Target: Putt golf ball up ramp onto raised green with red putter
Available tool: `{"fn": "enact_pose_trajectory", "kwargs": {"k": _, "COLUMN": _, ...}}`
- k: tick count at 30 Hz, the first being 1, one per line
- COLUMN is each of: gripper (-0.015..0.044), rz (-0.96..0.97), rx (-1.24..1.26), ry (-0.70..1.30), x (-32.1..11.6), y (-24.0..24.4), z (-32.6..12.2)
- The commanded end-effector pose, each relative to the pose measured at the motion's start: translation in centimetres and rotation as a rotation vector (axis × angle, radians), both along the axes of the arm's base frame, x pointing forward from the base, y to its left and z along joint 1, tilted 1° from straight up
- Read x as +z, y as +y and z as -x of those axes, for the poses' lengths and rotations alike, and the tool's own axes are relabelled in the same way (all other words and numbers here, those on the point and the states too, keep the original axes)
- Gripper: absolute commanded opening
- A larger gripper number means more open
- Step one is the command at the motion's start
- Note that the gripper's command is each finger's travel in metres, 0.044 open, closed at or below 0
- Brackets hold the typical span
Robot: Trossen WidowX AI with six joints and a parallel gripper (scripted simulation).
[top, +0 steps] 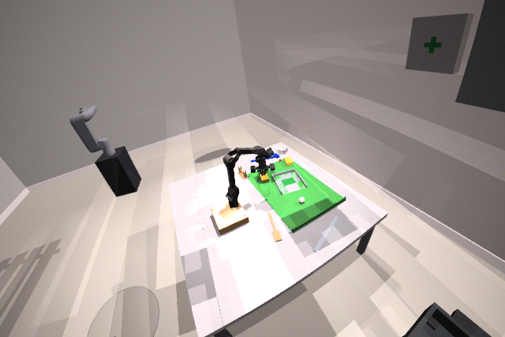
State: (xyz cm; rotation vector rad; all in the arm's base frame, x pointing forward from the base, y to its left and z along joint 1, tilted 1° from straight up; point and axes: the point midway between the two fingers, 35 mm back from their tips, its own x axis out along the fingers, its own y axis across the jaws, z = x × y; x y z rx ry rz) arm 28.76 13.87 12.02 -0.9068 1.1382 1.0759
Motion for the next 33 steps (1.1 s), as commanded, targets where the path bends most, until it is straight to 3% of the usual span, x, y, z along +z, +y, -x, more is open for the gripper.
{"fn": "enact_pose_trajectory", "kwargs": {"k": 1, "gripper": 0.0, "rz": 0.005, "rx": -0.1, "ry": 0.0, "x": 0.4, "y": -2.2, "z": -1.2}}
{"fn": "enact_pose_trajectory", "kwargs": {"k": 33, "gripper": 0.0, "rz": 0.082, "rx": -0.752, "ry": 0.064, "x": 1.0, "y": -19.2, "z": -3.0}}
